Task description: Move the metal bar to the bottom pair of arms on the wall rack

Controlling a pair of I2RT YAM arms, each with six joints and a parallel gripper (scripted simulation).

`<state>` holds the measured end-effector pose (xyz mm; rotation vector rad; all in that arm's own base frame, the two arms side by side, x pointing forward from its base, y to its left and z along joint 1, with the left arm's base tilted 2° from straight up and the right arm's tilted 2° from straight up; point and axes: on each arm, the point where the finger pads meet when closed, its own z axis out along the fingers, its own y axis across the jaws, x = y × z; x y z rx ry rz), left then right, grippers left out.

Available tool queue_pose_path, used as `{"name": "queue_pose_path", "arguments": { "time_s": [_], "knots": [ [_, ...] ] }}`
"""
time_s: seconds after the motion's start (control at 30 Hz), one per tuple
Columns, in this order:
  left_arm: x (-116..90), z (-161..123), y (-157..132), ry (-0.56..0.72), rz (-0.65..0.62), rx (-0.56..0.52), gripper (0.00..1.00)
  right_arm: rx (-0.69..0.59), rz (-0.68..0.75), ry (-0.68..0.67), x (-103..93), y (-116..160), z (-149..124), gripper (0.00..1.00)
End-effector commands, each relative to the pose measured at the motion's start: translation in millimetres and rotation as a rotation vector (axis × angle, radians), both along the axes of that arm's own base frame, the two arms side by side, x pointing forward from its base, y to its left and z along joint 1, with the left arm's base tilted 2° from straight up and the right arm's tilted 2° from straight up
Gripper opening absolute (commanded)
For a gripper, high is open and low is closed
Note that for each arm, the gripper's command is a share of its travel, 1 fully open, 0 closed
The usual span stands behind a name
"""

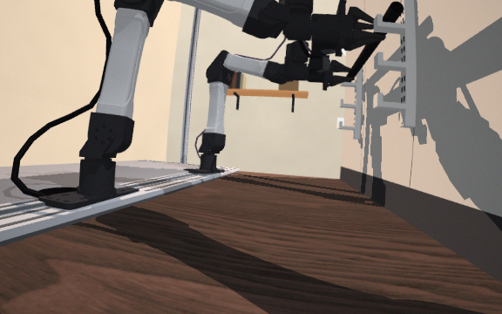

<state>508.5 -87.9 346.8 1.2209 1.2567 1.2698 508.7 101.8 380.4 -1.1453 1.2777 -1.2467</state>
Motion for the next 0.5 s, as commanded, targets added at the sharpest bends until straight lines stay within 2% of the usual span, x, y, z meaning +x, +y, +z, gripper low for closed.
{"name": "queue_pose_path", "arguments": {
  "time_s": [0.0, 0.47],
  "knots": [
    [-3.8, 8.6, -6.0, -0.022, -0.016, 0.007, 0.0, 0.006, 0.01, -0.006, 3.3, 5.5, 1.8, 0.0],
    [-1.9, 8.5, -5.9, -0.022, -0.016, 0.007, 0.0, 0.006, 0.01, -0.006, 5.2, 5.4, 1.8, 0.0]
  ]
}}
